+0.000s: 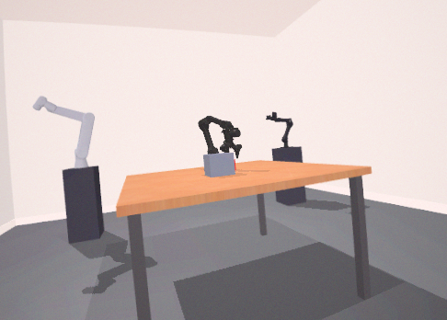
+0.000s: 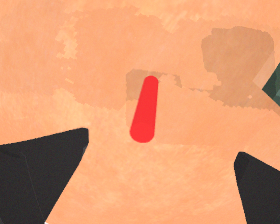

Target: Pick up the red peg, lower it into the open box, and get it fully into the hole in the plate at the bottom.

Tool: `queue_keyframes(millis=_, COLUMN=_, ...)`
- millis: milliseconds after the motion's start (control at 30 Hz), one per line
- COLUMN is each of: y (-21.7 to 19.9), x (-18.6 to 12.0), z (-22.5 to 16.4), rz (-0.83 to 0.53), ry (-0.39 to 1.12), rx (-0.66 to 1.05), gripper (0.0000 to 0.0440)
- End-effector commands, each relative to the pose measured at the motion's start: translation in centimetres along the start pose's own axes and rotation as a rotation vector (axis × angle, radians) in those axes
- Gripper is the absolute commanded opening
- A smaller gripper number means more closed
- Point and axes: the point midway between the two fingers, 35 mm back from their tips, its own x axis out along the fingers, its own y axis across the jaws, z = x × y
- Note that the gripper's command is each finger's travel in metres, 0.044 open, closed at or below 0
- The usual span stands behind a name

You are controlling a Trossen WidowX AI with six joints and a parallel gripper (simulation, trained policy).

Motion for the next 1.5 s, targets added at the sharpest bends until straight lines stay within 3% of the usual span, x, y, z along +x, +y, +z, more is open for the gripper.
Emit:
queue_keyframes(millis=0, y=-0.2, x=1.6, z=0.4, rz=-0.023, ry=-0.012, rx=0.034, gripper=0.044)
queue_keyframes(millis=233, y=-0.2, x=3.7, z=1.0, rz=-0.024, ry=-0.028, rx=0.071, gripper=0.0437)
queue_keyframes(millis=367, y=0.0, x=4.5, z=1.2, rz=-0.019, ry=-0.037, rx=0.082, gripper=0.0403)
queue_keyframes(millis=900, y=1.8, x=5.8, z=1.1, rz=0.008, ry=-0.031, rx=0.041, gripper=0.0002)
queue_keyframes(millis=1467, y=5.0, x=-0.2, z=-0.6, rz=0.223, ry=0.058, rx=0.012, gripper=0.0)
